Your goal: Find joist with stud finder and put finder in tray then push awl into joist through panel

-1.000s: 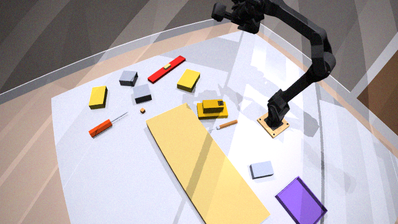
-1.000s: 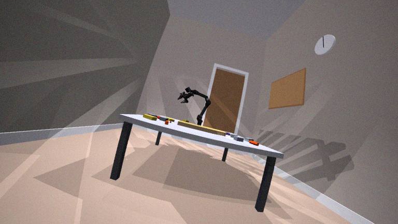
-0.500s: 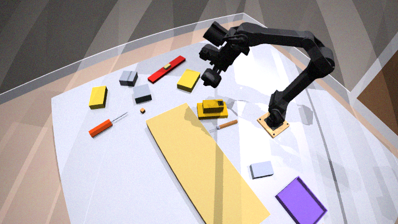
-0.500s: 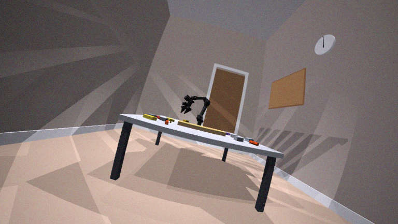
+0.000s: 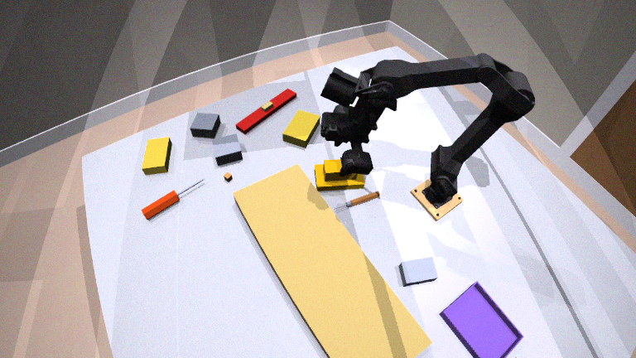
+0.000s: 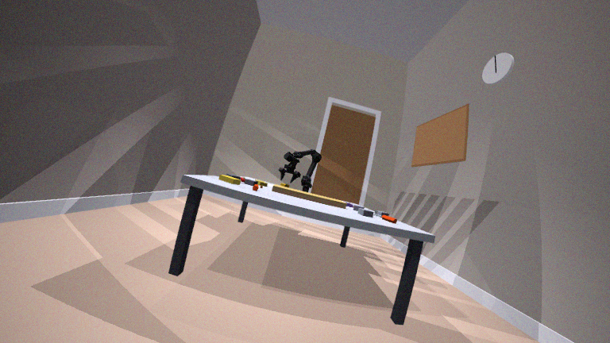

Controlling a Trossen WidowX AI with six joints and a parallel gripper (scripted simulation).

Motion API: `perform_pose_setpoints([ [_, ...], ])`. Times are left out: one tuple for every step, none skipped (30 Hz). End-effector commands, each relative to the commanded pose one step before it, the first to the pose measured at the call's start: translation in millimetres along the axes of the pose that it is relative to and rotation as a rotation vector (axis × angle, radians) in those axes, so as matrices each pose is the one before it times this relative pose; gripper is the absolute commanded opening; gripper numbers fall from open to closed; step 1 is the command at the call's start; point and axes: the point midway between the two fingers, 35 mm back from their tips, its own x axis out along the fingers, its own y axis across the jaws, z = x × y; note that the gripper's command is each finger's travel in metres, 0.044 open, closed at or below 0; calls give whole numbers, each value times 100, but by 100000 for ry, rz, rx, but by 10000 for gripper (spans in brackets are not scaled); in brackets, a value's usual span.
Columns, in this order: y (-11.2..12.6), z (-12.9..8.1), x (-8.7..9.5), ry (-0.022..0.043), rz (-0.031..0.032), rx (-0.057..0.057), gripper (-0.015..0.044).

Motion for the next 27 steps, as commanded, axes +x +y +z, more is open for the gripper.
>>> perform_pose_setpoints([
  [265, -295, 313, 829, 1202, -1255, 440],
  [-57, 37, 10, -3, -5, -2, 440],
  [-95, 61, 17, -5, -9, -3, 440],
  [-118, 75, 22, -7, -11, -4, 440],
  [-96, 61, 18, -6, -9, -3, 440],
  [-58, 36, 11, -4, -5, -2, 440],
  [-19, 12, 4, -1, -2, -1, 440],
  [-1, -5, 27, 0, 0, 0, 440],
  [-3, -14, 82, -1, 0, 0, 440],
  [-5, -24, 136, -1, 0, 0, 440],
  [-6, -30, 163, -1, 0, 0, 440],
  [-6, -31, 163, -1, 0, 0, 440],
  [-5, -33, 162, -1, 0, 0, 440],
  [-5, -34, 162, -1, 0, 0, 440],
  [-4, -35, 161, -1, 0, 0, 440],
  [-4, -36, 161, 0, 0, 0, 440],
  [-3, -37, 160, 0, 0, 0, 440],
  [-3, -38, 160, 0, 0, 0, 440],
  [-2, -39, 159, 0, 0, 0, 440],
  [-2, -40, 159, 0, 0, 0, 440],
  [-1, -41, 158, 0, 0, 0, 440],
  [-1, -42, 158, 0, 0, 0, 440],
  [0, -43, 157, 0, 0, 0, 440],
  [0, -44, 157, 1, 0, 0, 440],
  [0, -46, 156, 1, 0, 0, 440],
  [1, -47, 156, 1, 0, 0, 440],
  [1, -48, 155, 1, 0, 0, 440],
])
